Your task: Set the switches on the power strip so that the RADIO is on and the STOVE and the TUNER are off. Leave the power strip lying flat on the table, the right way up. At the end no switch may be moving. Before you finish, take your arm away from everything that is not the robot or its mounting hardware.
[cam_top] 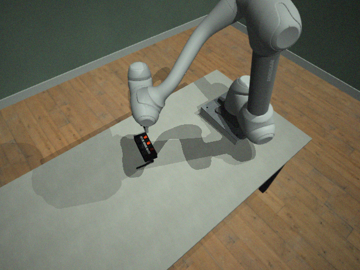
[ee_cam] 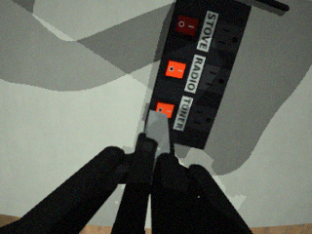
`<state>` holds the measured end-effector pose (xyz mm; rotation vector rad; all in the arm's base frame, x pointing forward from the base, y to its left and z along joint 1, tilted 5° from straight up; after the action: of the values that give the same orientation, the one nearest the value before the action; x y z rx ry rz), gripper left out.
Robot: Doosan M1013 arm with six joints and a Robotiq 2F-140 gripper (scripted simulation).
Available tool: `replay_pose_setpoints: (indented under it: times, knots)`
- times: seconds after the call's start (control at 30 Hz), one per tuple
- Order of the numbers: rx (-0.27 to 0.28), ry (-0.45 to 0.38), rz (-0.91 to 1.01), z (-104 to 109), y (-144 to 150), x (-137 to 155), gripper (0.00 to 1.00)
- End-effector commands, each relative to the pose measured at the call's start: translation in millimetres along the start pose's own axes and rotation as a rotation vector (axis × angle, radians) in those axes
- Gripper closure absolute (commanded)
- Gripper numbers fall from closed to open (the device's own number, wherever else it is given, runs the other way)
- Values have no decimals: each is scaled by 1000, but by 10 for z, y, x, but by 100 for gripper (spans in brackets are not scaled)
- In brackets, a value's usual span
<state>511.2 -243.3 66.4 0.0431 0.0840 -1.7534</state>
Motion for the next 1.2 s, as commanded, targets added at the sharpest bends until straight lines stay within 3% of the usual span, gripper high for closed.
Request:
replay_pose_setpoints:
  times: [0.0,1.17]
  knots:
    - [0,0,0,1,0,0,100]
    - [0,0,0,-55,2,2,100]
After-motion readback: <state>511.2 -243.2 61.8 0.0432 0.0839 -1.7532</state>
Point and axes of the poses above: the point where the finger pads meet when closed, its own z axis back along the fingers, its own y axis across the jaws, x = y × z, the point moved 2 cm from there along z, back along the fingers, and after that the axes turned 8 degrees about z, right-handed, at the moved point
